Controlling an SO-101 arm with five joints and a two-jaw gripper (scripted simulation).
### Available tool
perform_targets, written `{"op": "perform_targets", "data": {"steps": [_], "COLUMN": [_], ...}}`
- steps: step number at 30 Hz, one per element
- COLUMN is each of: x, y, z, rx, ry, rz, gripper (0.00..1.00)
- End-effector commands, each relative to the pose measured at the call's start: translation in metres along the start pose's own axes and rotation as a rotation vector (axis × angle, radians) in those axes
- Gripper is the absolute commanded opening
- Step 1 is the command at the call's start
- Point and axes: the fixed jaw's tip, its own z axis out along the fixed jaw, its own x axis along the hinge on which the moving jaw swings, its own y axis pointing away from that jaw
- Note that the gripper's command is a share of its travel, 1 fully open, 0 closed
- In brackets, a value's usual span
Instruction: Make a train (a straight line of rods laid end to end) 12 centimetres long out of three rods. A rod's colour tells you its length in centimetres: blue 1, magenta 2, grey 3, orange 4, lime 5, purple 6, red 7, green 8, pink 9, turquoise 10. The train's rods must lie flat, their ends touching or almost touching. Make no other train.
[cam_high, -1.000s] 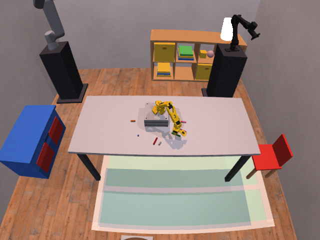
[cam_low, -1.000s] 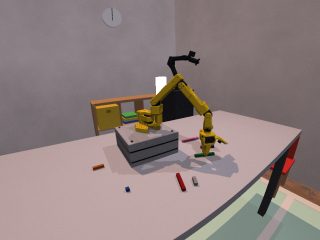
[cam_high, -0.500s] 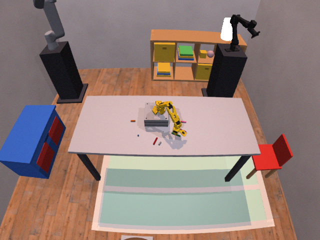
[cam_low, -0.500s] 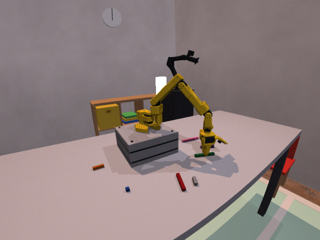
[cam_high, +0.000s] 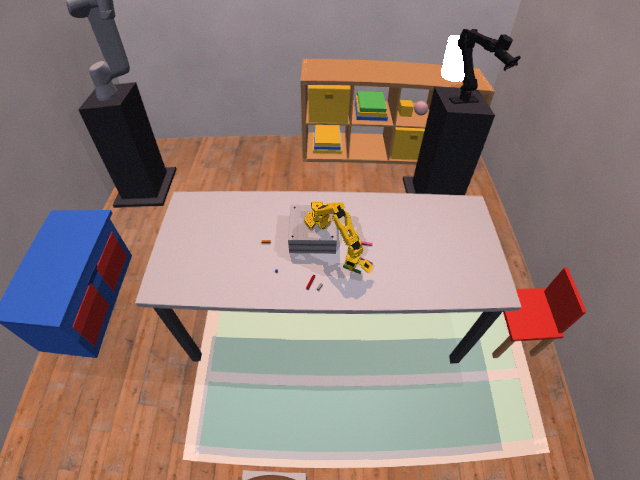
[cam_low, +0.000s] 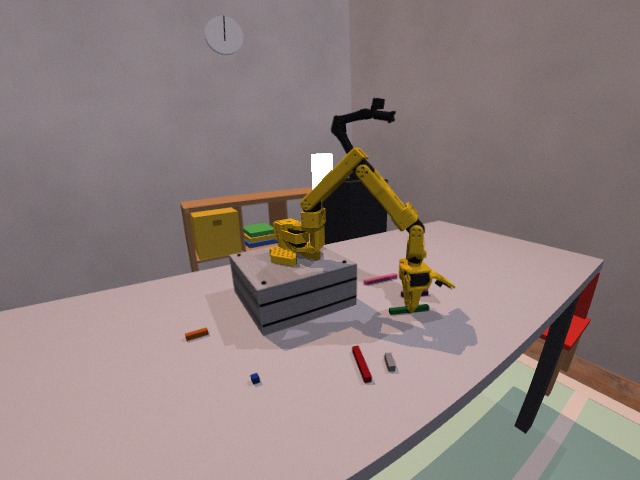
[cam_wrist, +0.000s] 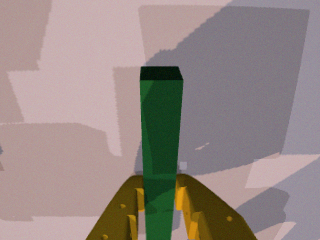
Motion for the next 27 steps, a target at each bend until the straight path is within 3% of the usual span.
{"op": "perform_targets", "data": {"steps": [1,13,27], "x": [-0.001,-0.002,-0.002], "y": [0.000,-0.003,-0.004], "z": [0.000,-0.022,-0.036], "rx": [0.001,0.001,0.001], "ry": [-0.005,-0.005,-0.005], "rz": [-0.001,-0.001,-0.001], "gripper": [0.00,0.00,0.00]}}
